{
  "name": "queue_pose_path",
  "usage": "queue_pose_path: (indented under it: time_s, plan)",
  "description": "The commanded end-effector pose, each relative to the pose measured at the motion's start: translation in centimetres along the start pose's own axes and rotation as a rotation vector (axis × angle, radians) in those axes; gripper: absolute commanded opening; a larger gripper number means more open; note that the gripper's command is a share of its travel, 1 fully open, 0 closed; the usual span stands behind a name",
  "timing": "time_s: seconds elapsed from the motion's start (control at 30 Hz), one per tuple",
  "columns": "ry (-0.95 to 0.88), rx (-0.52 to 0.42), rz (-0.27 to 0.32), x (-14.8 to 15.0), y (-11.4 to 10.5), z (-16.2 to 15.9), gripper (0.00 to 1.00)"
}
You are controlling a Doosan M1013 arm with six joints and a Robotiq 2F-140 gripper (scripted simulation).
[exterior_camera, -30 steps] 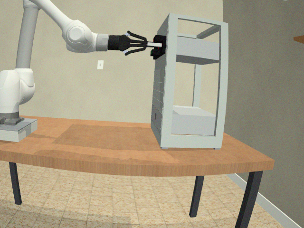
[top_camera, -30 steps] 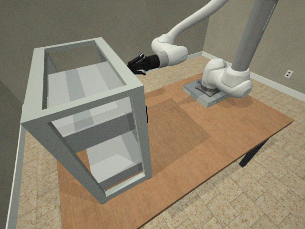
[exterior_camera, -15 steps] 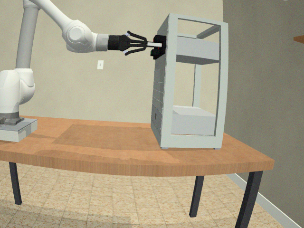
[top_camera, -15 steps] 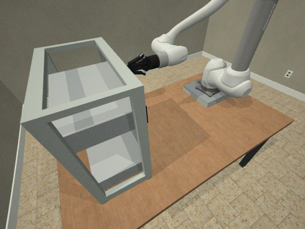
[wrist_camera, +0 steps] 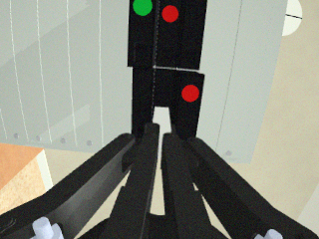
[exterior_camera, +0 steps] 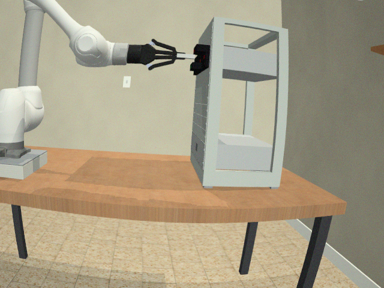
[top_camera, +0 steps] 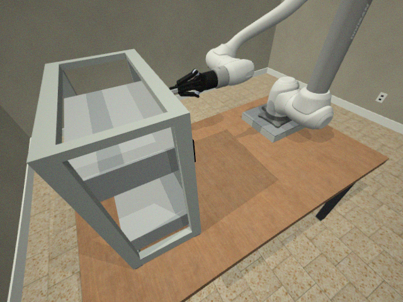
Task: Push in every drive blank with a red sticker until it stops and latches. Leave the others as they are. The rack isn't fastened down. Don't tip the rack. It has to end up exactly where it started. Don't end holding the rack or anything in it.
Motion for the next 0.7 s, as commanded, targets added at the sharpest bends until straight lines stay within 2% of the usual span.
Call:
queue_pose_path:
  time_s: [0.0, 0.2, 0.67]
  plan:
    - [0.002, -0.003, -0.006, 0.2, -2.5, -0.1, 0.00]
    - [0.002, -0.003, -0.006, 0.2, -4.3, -0.1, 0.00]
    - [0.002, -0.003, -0.006, 0.2, -4.4, -0.1, 0.00]
Point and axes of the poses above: the point where the finger pads meet when closed, its own y axis out along the fingers, its own x axis across the jaws, z = x × y, the point moved 5 cm from there along -y, back along the fingers, and after that the axes turned 8 degrees about -y, right-handed, at the moved point
